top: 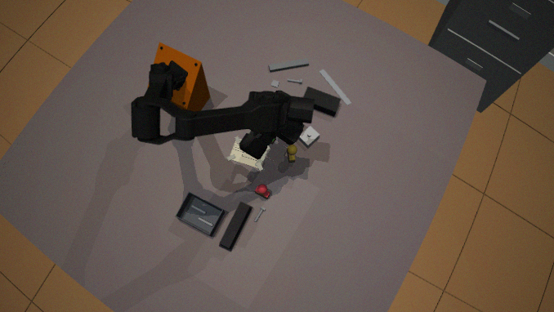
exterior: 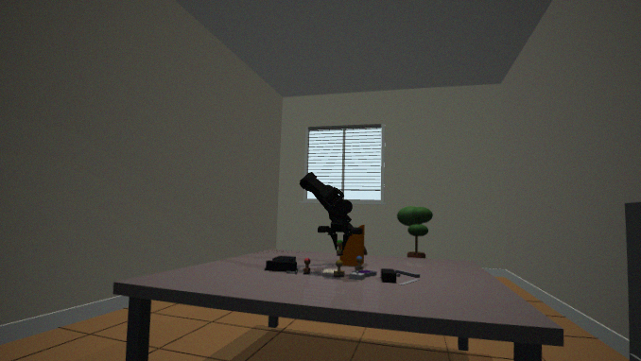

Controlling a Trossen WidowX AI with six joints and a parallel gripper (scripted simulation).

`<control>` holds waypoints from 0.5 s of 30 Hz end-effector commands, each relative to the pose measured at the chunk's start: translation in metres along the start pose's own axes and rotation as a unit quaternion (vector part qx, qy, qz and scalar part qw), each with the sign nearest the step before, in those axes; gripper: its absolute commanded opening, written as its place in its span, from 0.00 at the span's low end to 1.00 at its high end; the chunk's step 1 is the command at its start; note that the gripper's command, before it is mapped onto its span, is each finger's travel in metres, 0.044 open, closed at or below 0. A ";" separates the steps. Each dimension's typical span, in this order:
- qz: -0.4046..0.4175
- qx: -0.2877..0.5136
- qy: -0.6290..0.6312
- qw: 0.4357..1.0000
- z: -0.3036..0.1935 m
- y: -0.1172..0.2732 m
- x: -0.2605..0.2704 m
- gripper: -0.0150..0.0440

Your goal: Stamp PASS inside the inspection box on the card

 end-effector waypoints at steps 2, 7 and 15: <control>-0.001 0.001 0.001 1.000 -0.001 0.000 0.024 0.25; -0.004 0.001 0.000 1.000 -0.004 -0.001 0.050 0.25; -0.012 -0.001 -0.001 1.000 -0.014 -0.004 0.092 0.25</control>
Point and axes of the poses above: the point midway between the two fingers, 35 mm back from their tips, its own y axis back along the fingers, its own x axis across the jaws, z = x × y, the point moved 9 cm from there along y, back along the fingers, and after that the axes turned 10 degrees about -y, right-handed, at the moved point
